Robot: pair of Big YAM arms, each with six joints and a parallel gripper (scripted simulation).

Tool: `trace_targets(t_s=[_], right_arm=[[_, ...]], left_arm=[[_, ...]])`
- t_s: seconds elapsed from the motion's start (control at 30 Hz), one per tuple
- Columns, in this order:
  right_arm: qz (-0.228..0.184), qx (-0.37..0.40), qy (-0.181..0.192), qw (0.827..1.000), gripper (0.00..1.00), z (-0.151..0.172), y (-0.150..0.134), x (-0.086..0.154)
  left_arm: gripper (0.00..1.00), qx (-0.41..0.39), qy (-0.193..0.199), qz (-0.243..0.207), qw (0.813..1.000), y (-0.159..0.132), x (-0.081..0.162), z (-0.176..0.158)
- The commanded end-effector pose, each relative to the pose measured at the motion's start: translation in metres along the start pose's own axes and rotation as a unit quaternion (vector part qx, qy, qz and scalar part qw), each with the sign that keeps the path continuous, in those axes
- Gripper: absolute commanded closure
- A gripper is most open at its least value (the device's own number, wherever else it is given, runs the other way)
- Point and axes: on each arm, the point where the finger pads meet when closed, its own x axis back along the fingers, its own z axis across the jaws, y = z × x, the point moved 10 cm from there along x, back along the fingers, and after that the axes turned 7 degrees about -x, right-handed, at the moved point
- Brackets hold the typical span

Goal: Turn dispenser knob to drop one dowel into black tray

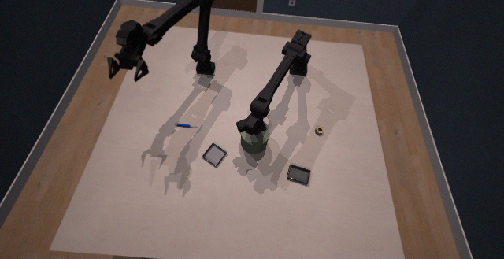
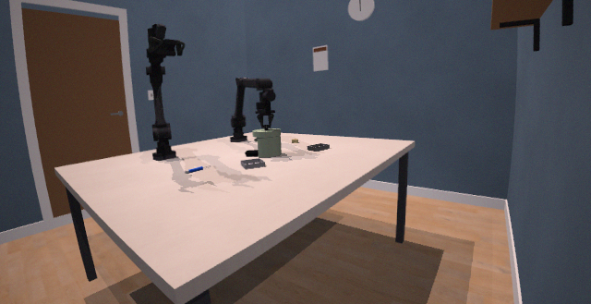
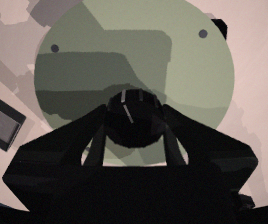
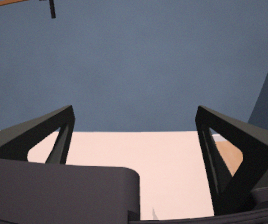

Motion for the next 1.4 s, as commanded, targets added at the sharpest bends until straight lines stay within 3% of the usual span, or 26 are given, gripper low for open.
trace_targets(t_s=[0.0, 0.03, 0.47, 0.57, 0.6, 1.03, 1.07, 1.13, 1.17, 1.37], right_arm=[[-0.016, 0.008, 0.007, 1.0, 0.0, 0.008, 0.0182, 0.0041], [-0.016, 0.008, 0.007, 1.0, 0.0, 0.008, 0.0182, 0.0041], [-0.016, 0.008, 0.007, 1.0, 0.0, 0.008, 0.0182, 0.0041], [-0.016, 0.008, 0.007, 1.0, 0.0, 0.008, 0.0182, 0.0041], [-0.016, 0.008, 0.007, 1.0, 0.0, 0.008, 0.0182, 0.0041], [-0.016, 0.008, 0.007, 1.0, 0.0, 0.008, 0.0182, 0.0041], [-0.016, 0.008, 0.007, 1.0, 0.0, 0.008, 0.0182, 0.0041], [-0.016, 0.008, 0.007, 1.0, 0.0, 0.008, 0.0182, 0.0041], [-0.016, 0.008, 0.007, 1.0, 0.0, 0.008, 0.0182, 0.0041], [-0.016, 0.008, 0.007, 1.0, 0.0, 0.008, 0.0182, 0.0041]], left_arm=[[1.0, 0.025, 0.012, -0.009, 1.0, 0.0134, 0.0151, 0.0015], [1.0, 0.086, 0.009, -0.005, 0.996, 0.0096, 0.0105, 0.0035], [1.0, 0.249, 0.011, -0.01, 0.968, 0.0169, 0.0151, -0.0014], [1.0, 0.218, 0.011, -0.009, 0.976, 0.0169, 0.0151, -0.0014], [1.0, 0.279, 0.01, -0.009, 0.96, 0.0128, 0.0136, 0.0033], [1.0, 0.435, 0.009, -0.01, 0.9, 0.0182, 0.015, -0.001], [1.0, 0.405, 0.009, -0.009, 0.914, 0.0182, 0.015, -0.001], [1.0, 0.405, 0.009, -0.009, 0.914, 0.0182, 0.015, -0.001], [1.0, 0.462, 0.008, -0.009, 0.887, 0.0151, 0.0135, 0.0025], [1.0, 0.532, 0.008, -0.009, 0.847, 0.0145, 0.0146, 0.0045]])
